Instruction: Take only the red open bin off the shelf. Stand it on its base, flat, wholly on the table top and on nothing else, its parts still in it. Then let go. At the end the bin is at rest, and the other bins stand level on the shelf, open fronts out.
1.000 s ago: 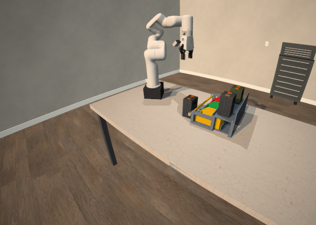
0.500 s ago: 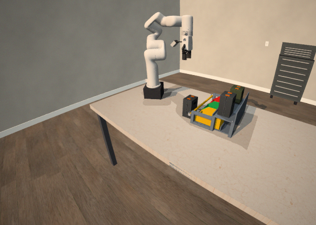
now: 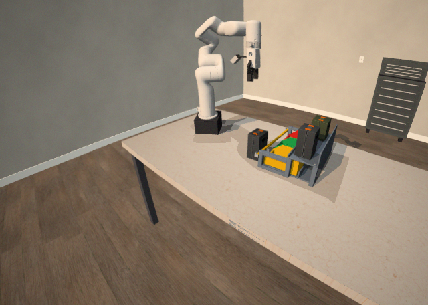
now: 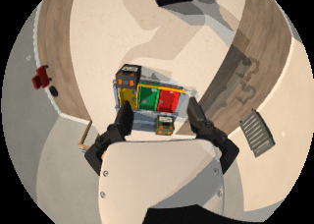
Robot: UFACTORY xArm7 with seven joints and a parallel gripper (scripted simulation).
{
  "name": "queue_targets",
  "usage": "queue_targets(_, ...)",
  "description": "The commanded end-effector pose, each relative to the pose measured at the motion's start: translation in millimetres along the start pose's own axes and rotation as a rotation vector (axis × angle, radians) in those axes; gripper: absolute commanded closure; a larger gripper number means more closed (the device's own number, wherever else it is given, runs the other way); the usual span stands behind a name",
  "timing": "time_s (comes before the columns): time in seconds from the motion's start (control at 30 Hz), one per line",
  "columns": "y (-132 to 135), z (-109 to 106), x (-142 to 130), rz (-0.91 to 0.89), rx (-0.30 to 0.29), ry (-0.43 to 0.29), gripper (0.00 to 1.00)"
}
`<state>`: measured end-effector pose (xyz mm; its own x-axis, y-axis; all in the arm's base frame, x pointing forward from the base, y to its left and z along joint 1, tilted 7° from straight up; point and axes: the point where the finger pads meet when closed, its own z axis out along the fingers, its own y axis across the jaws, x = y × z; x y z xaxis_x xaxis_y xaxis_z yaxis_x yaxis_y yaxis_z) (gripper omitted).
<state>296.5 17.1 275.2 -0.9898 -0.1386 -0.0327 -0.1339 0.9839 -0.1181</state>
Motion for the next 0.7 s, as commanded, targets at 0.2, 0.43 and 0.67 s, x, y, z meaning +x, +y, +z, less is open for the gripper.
queue_targets(0.2, 0.1, -1.3, -0.7, 0.1, 0.001, -0.003, 0.0)
queue_targets(0.43, 0.4, -1.4, -0.6, 0.256, 0.0, -0.003, 0.0)
queue_targets(0.67, 0.4, -1.4, -0.6, 0.256, 0.0, -0.003, 0.0)
